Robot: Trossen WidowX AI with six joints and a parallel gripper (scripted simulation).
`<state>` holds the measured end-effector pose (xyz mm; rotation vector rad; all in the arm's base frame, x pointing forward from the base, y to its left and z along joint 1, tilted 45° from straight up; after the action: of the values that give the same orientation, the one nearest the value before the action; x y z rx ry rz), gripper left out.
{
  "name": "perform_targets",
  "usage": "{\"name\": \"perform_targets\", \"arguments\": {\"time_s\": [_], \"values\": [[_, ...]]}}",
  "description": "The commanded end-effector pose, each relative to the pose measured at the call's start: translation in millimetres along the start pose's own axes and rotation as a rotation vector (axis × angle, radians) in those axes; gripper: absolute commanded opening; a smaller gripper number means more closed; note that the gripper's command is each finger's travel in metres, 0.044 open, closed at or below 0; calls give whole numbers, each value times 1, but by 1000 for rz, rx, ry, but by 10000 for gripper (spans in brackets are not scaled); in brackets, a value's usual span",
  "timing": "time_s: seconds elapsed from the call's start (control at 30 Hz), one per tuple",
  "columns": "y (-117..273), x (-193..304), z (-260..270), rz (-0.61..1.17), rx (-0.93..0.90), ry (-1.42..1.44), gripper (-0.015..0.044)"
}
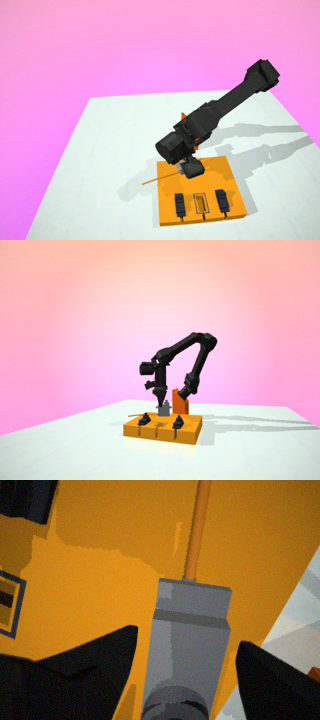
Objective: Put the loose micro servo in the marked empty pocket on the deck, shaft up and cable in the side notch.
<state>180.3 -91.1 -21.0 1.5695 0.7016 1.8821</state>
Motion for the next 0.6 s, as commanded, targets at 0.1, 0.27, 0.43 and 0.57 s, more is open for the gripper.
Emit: {"name": "perform_targets", "arguments": {"time_s": [0.1,0.27,0.43,0.57], "values": [[0,0,1,2,-4,-4,98],[2,0,1,1,-4,-4,26],[22,2,-1,1,-4,-5,0],[30,5,-3,1,-4,-5,0]]}}
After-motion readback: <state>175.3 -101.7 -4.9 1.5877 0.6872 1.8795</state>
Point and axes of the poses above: the point midway between the two fingers, 35 mm back from their tips, its own y axis back along the fingers, its own z axis across the jaws, x = y × z, the point moved 2 cm from there along y, back along the fingers, and after that the axes turned 3 degrees about -y, right-handed, at the moved point
